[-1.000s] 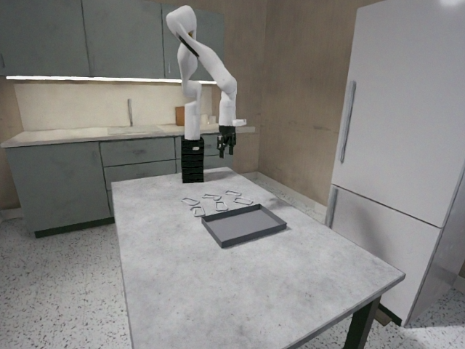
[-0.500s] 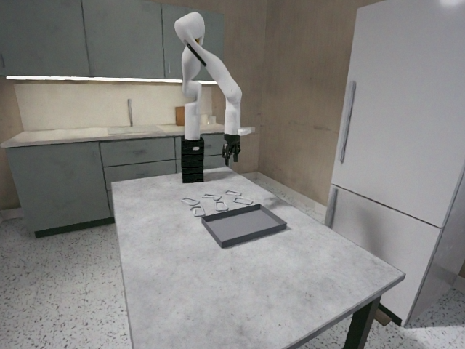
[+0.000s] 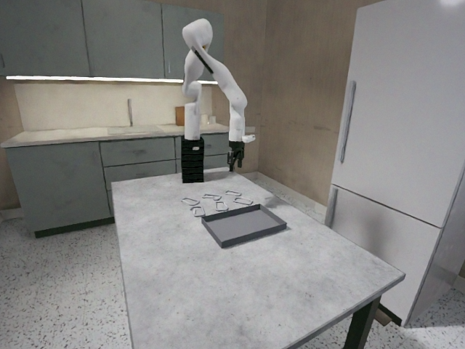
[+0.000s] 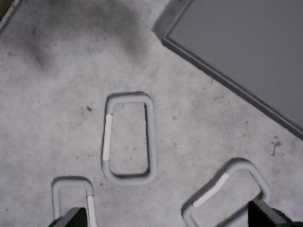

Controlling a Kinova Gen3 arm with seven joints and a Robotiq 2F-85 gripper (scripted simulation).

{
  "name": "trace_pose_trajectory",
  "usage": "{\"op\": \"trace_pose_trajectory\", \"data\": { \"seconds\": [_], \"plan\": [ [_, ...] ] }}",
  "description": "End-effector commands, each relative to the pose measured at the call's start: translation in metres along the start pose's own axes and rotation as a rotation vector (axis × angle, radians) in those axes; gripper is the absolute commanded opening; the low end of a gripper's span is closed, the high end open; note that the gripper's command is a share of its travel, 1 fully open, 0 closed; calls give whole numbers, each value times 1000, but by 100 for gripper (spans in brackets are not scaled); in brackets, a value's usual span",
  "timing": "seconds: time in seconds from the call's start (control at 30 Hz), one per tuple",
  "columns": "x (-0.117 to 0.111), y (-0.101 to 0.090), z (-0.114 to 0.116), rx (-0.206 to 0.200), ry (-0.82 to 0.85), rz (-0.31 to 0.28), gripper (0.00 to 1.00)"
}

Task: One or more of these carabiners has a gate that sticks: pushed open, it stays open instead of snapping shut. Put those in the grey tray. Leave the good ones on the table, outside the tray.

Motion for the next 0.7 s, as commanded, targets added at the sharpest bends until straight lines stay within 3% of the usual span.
{"op": "trace_pose_trajectory", "data": {
  "seconds": [0.0, 0.43, 0.47, 0.67],
  "plan": [
    [-10, 36, -27, -8, -4, 0, 100],
    [-10, 36, -27, -8, -4, 0, 100],
    [-18, 61, -44, -10, -5, 0, 100],
    [-18, 61, -44, -10, -5, 0, 100]
  ]
}}
Point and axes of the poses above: the point where the finger pads meet when closed, its own y axis out along the fingers, its own z axis across the jaws, x = y × z, the point moved 5 cm from there along -y, back along the fingers, and after that the axes turned 13 degrees about y, right-handed, at the moved point
